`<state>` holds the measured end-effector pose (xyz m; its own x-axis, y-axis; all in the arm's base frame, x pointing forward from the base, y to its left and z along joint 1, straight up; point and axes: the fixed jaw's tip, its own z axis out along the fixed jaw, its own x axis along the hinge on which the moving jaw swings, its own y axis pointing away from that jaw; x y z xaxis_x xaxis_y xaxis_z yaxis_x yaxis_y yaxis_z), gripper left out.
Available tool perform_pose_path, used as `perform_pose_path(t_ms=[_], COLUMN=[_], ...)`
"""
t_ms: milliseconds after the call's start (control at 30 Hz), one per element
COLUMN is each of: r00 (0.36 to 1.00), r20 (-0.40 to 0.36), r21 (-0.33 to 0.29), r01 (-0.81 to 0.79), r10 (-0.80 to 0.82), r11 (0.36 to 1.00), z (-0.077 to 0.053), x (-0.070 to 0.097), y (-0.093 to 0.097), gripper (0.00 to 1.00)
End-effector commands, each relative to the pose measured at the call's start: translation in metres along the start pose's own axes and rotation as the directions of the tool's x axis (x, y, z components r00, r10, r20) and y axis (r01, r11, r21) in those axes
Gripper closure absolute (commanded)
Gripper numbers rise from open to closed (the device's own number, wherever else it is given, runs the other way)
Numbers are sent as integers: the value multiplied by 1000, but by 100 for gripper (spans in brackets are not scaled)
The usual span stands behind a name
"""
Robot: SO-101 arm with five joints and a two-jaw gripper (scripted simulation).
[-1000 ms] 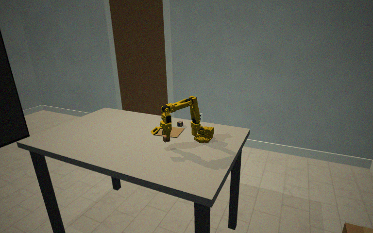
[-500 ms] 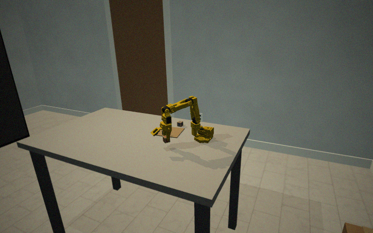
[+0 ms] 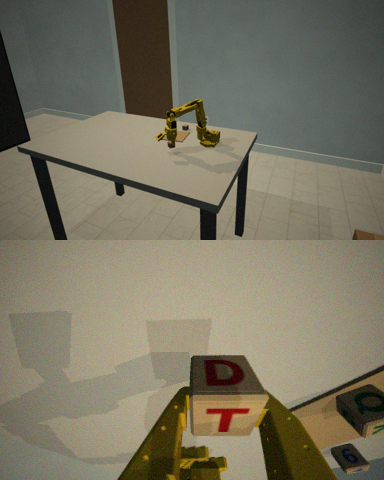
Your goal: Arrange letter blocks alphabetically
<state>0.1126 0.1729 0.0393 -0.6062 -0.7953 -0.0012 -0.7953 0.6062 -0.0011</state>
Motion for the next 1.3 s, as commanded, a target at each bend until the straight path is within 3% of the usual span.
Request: perform_pose_path(t_ms=[0, 1267], r00=[992, 992], r20=[124, 124], r21=[-7, -7], r01=[0, 0], r10=[1, 1], r11=[1000, 1000], z=[-19, -4], x=[-14, -16], y=[2, 2], gripper=[100, 100])
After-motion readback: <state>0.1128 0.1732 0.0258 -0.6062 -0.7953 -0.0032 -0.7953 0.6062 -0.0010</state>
